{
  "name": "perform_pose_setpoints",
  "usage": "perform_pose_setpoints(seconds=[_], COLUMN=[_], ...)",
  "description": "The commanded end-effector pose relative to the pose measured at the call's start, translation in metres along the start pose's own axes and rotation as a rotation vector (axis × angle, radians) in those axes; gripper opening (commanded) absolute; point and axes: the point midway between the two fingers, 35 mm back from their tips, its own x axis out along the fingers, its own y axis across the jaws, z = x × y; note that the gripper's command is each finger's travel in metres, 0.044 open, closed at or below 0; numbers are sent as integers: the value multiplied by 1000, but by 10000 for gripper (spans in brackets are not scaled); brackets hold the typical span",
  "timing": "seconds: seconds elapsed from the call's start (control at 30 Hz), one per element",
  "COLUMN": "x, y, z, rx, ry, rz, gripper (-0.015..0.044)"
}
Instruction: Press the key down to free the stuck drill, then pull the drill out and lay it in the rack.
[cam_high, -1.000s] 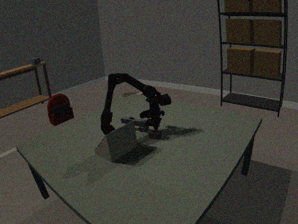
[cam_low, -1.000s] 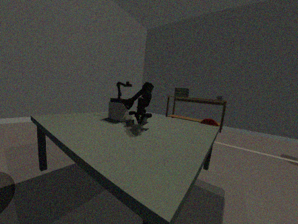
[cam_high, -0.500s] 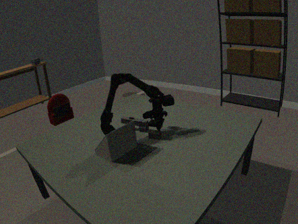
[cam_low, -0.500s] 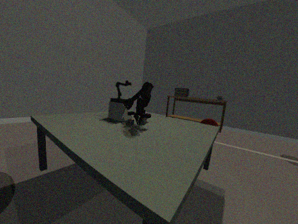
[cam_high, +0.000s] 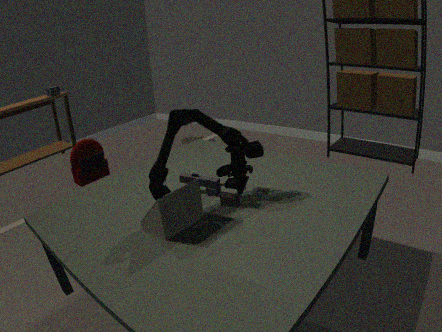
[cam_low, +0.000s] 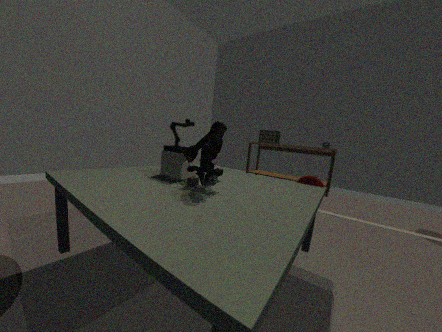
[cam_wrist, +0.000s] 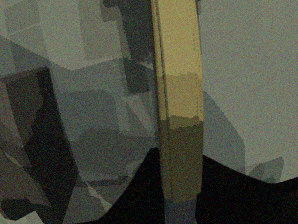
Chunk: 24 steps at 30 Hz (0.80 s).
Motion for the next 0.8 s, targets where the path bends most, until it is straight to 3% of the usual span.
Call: perform_pose_setpoints(seconds=[0.0,0.77], x=[1,-5], y=[2,2], z=[-9,-18], rx=[2,1], ry=[0,1], rz=[5,5], gripper=[0,0])
